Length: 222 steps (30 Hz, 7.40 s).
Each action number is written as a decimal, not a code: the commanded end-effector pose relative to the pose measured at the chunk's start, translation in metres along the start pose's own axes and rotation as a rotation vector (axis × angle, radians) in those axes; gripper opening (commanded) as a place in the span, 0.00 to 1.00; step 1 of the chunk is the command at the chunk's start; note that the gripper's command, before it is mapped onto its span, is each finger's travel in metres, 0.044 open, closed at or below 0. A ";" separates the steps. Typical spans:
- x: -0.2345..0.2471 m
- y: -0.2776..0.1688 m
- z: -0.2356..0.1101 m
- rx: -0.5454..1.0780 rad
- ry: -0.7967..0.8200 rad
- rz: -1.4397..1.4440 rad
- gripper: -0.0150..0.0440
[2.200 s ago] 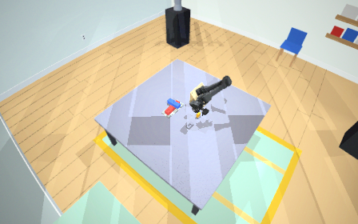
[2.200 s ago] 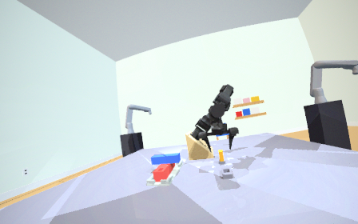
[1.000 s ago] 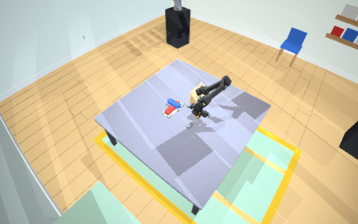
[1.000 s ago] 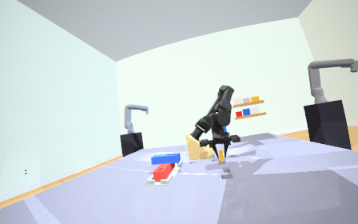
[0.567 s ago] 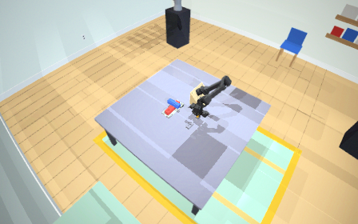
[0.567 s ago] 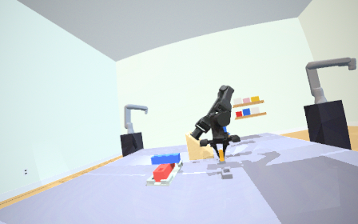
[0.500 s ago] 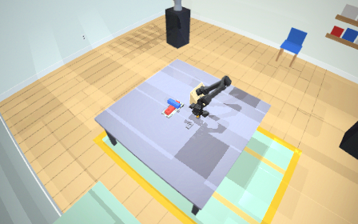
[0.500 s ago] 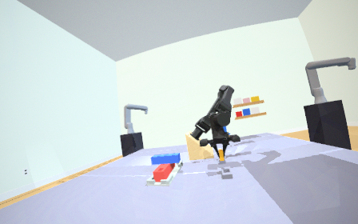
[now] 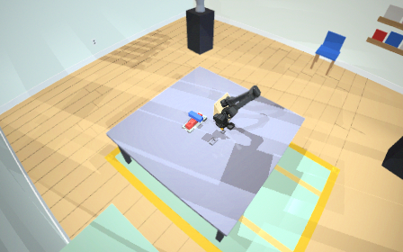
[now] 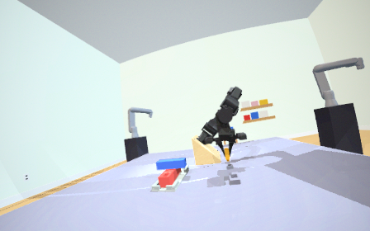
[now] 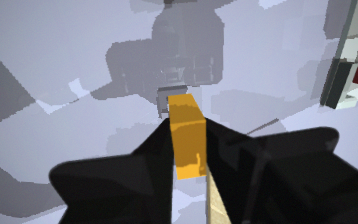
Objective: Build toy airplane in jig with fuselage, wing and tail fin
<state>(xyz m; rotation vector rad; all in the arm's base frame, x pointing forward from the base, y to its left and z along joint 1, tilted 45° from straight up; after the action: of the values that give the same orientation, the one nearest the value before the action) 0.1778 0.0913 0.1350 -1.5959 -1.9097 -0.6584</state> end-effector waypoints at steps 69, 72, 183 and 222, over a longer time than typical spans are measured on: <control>-0.066 0.066 -0.101 -0.018 0.003 -0.008 0.25; -0.073 0.071 -0.100 -0.018 0.002 -0.011 0.25; -0.254 0.138 -0.030 -0.019 0.000 -0.070 0.36; -0.253 0.138 -0.009 -0.019 -0.002 -0.075 0.52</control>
<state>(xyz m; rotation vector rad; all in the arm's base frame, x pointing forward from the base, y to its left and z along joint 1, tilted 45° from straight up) 0.3489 -0.0711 -0.0315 -1.5427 -1.9787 -0.7087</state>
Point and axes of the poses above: the point midway between the two fingers, 35 mm back from their tips, its own z axis out along the fingers, its own x axis across the jaws, y = z × x, the point moved 8 cm from there along -z, back along the fingers, and after that the axes turned 2 degrees about -z, right-handed, at the moved point
